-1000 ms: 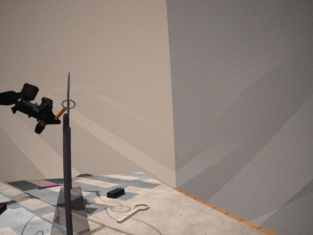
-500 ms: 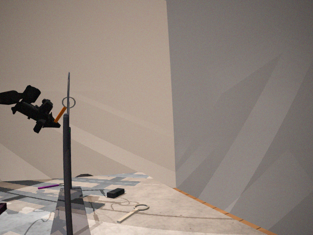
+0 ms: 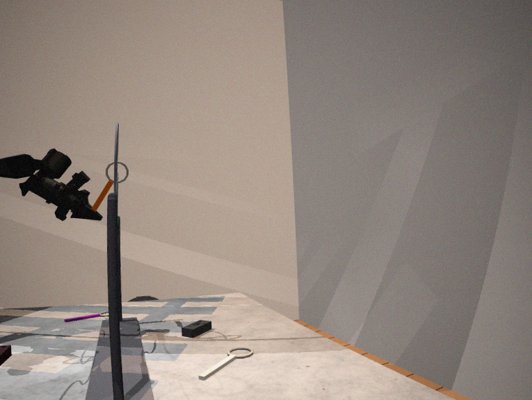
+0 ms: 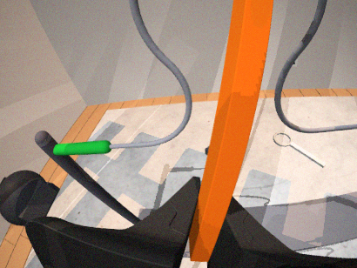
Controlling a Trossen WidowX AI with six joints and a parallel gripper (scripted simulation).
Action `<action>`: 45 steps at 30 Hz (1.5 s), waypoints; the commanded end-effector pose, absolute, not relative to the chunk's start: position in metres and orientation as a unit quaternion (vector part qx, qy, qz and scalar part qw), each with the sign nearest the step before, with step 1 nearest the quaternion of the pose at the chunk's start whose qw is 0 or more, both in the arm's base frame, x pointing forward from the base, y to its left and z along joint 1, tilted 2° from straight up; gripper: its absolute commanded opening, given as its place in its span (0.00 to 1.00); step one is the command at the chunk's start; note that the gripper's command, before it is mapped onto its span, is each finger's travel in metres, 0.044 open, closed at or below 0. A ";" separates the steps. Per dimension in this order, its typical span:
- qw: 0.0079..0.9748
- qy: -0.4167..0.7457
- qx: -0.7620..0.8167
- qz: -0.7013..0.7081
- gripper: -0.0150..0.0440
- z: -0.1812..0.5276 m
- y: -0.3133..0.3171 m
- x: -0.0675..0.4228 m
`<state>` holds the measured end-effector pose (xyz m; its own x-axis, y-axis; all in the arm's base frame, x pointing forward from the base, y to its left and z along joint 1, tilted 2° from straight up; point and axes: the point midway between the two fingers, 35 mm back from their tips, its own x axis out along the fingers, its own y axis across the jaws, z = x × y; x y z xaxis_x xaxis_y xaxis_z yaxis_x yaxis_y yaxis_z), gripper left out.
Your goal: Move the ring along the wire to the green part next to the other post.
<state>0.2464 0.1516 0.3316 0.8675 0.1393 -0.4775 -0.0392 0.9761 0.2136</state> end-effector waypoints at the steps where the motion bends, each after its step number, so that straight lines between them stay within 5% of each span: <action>1: 0.967 0.249 0.051 0.033 0.00 0.329 0.146 0.248; 45: 0.895 0.164 -0.404 -0.092 0.00 0.348 0.083 0.257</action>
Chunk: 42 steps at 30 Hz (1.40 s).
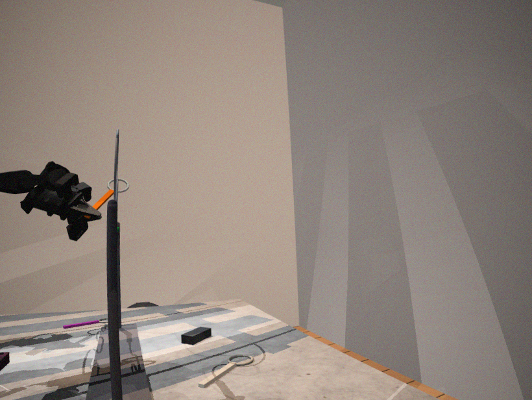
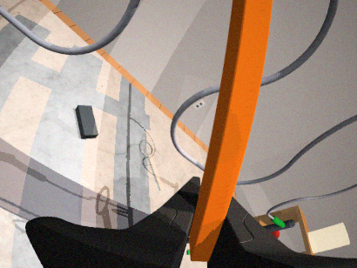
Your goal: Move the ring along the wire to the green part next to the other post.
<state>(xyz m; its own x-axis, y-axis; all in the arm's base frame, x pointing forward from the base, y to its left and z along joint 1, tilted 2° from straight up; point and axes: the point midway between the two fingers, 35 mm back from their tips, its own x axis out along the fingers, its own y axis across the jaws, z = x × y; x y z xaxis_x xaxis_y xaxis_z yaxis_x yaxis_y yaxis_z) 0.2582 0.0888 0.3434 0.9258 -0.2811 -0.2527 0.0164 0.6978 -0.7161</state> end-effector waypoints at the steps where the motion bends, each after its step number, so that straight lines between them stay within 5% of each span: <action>1: 0.893 0.161 -0.409 -0.092 0.00 0.349 0.082 0.258; 42: 0.642 0.025 -0.750 -0.159 0.00 0.408 0.059 0.269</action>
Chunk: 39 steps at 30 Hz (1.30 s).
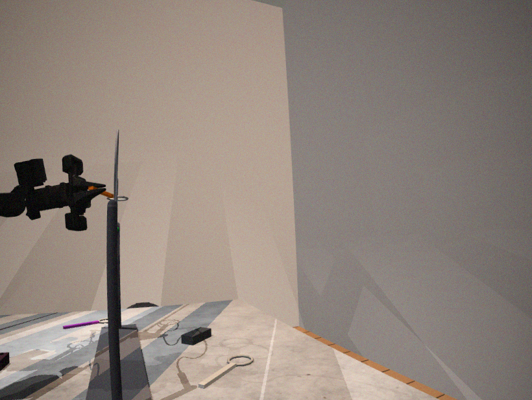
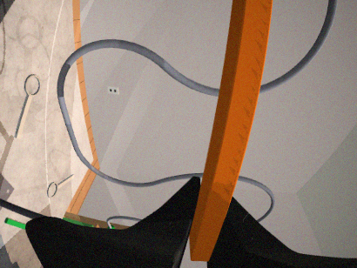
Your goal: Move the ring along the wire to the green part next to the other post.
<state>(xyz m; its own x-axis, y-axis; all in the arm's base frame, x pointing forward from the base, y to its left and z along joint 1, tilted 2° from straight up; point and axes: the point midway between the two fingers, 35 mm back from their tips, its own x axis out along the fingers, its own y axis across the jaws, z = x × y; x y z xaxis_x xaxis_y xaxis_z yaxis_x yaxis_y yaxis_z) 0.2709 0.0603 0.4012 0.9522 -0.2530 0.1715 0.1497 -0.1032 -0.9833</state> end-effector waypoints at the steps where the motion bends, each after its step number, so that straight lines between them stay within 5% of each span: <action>1: 0.634 0.023 -0.756 -0.161 0.00 0.410 0.060 0.269; 19: 0.530 -0.008 -0.829 -0.180 0.00 0.423 0.061 0.269; 39: 0.613 0.017 -0.772 -0.167 0.00 0.382 0.045 0.272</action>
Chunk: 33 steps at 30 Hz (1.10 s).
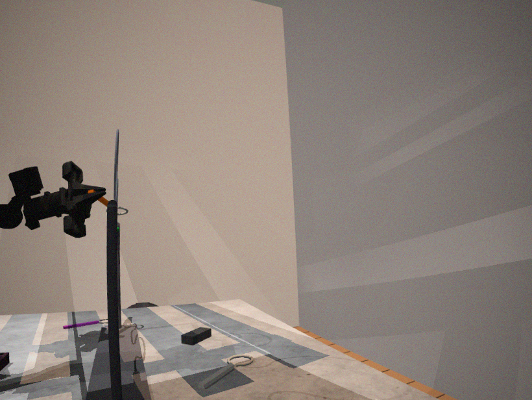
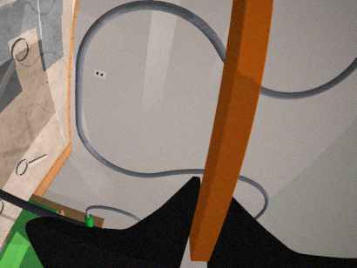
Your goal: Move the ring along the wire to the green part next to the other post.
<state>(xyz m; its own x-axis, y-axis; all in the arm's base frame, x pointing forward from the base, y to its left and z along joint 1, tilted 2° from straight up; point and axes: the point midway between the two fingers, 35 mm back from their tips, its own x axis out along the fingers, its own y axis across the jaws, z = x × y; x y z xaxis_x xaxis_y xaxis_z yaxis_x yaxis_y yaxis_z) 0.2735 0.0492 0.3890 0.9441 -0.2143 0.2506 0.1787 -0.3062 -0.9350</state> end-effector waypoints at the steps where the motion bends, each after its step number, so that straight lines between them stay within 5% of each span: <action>1: 0.622 0.020 -0.765 -0.166 0.00 0.378 0.044 0.272; 33: 0.859 0.110 -0.489 -0.101 0.00 0.260 0.066 0.271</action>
